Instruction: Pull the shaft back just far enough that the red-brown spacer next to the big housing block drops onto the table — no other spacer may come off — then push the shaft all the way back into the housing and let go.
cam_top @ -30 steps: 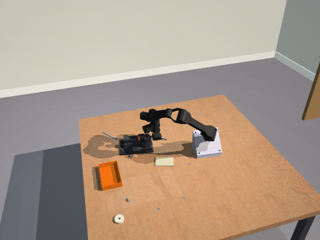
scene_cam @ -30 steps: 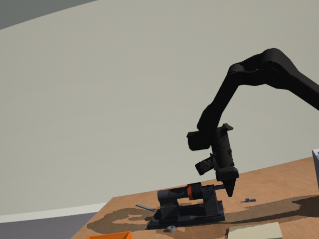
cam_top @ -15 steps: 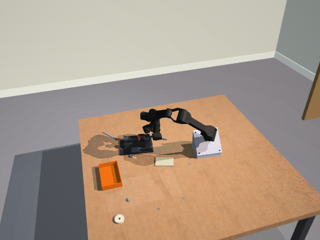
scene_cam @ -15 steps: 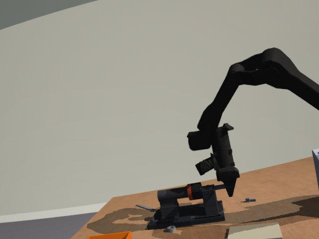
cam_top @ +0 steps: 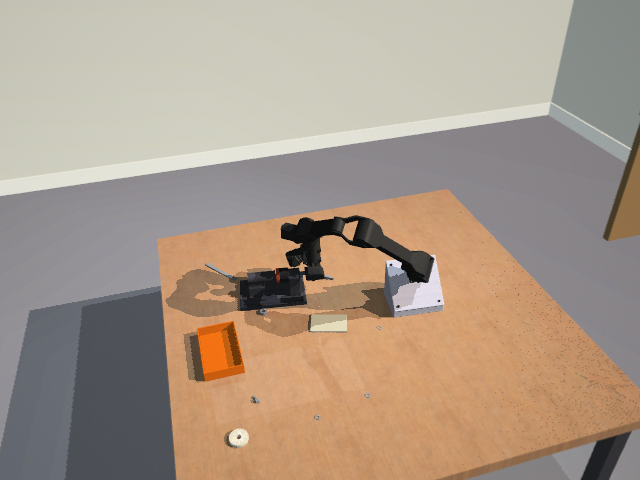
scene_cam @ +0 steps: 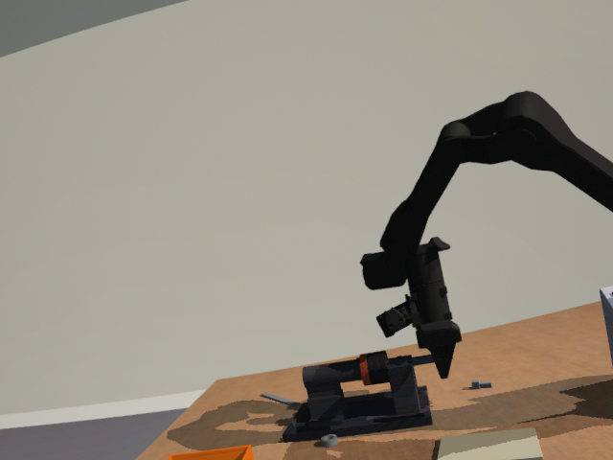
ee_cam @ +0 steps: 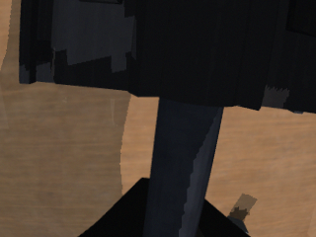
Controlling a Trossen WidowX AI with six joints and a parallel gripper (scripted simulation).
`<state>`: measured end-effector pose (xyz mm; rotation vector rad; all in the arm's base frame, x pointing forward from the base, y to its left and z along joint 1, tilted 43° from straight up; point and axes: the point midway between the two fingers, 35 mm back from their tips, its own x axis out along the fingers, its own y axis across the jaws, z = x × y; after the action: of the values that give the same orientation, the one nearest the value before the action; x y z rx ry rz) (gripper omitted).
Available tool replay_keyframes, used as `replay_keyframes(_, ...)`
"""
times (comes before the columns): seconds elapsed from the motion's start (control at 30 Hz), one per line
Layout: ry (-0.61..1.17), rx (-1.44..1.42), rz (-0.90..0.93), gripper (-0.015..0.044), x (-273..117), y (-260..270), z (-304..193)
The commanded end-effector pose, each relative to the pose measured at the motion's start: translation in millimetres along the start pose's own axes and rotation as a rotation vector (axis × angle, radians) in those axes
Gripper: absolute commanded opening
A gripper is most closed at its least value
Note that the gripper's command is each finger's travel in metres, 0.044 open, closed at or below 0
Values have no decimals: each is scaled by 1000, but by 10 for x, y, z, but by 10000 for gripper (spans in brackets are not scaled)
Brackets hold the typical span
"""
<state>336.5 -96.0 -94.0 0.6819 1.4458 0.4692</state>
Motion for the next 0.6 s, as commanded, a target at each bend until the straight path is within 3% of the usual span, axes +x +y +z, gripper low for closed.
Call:
replay_keyframes(0.0,2,1,0,0,-2,-6,-18)
replay_keyframes(0.57,2,1,0,0,-2,-6,-34)
